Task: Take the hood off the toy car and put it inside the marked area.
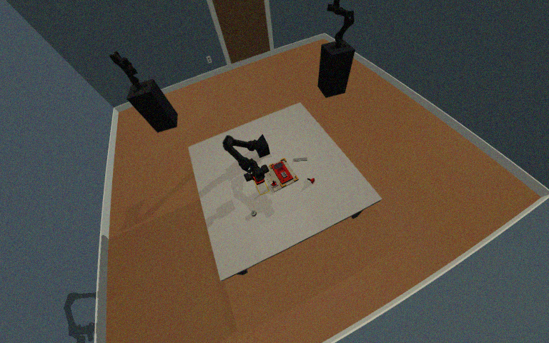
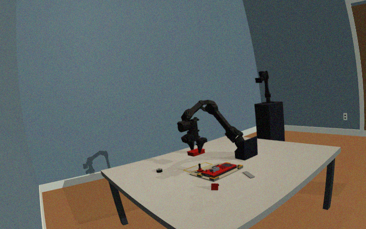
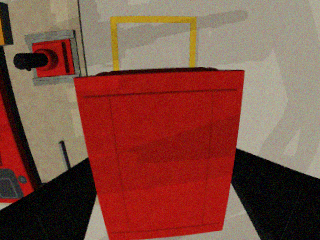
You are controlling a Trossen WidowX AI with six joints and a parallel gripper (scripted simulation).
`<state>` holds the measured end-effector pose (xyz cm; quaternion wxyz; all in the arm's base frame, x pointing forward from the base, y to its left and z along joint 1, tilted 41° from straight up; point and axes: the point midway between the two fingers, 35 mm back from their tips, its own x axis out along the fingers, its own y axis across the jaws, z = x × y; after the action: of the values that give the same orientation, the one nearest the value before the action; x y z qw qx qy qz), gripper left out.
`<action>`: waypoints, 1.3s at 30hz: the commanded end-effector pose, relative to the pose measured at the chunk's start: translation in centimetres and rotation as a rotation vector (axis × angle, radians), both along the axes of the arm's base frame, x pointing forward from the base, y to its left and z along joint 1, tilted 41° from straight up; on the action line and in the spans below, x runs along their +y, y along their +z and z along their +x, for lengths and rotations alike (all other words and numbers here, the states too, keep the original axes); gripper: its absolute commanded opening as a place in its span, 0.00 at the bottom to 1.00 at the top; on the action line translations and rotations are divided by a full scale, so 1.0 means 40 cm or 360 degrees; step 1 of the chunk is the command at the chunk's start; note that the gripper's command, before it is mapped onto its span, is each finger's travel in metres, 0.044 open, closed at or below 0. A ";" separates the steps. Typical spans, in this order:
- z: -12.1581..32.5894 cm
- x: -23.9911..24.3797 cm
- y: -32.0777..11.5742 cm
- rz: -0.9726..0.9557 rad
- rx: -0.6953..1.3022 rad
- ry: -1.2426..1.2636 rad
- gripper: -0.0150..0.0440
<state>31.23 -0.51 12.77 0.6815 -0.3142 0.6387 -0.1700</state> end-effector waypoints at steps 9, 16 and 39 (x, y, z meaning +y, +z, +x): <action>0.003 -0.017 -0.020 -0.0005 0.0008 0.0002 0.25; 0.006 -0.026 -0.031 -0.0004 0.0008 0.0002 0.25; 0.014 -0.056 -0.067 -0.0004 0.0007 0.0002 0.25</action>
<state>31.85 -2.46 10.35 0.6824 -0.3135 0.6382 -0.1695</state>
